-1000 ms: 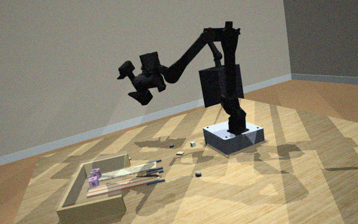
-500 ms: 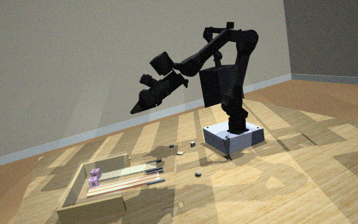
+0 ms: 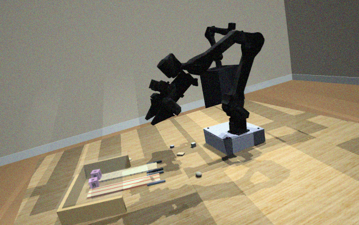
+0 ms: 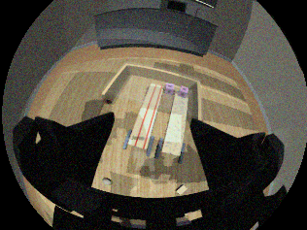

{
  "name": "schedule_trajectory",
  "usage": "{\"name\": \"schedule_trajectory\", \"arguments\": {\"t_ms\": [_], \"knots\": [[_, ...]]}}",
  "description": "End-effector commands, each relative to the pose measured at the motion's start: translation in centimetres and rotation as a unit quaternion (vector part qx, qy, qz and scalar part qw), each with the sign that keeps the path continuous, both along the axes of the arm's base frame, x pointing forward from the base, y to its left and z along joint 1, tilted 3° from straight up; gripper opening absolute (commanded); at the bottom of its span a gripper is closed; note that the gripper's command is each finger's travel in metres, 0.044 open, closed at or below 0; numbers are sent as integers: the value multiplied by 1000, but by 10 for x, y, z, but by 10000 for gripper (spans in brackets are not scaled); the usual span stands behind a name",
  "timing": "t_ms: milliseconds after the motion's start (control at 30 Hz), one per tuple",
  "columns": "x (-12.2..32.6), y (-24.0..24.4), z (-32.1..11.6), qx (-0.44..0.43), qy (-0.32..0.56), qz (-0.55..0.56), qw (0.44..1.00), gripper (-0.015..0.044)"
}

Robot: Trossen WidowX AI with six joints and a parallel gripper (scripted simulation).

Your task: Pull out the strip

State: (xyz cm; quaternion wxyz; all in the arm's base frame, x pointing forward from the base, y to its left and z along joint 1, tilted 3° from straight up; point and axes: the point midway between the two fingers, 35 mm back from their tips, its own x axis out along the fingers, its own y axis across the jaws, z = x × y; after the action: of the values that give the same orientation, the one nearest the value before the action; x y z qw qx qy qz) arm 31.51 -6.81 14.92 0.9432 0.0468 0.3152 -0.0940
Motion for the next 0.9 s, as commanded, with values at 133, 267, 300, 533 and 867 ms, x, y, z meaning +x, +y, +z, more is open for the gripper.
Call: {"name": "schedule_trajectory", "arguments": {"t_ms": [133, 267, 300, 533, 867], "knots": [[0, 2, 0, -2, 0, 6, 1000, 400], [0, 1, 0, -1, 4, 5, 1000, 374], [2, -1, -3, 4, 15, 2, 1000, 348], [26, -26, -39, 58, 162, -46, 984, 164], [33, -66, -96, 123, 385, -89, 910, 0]]}}
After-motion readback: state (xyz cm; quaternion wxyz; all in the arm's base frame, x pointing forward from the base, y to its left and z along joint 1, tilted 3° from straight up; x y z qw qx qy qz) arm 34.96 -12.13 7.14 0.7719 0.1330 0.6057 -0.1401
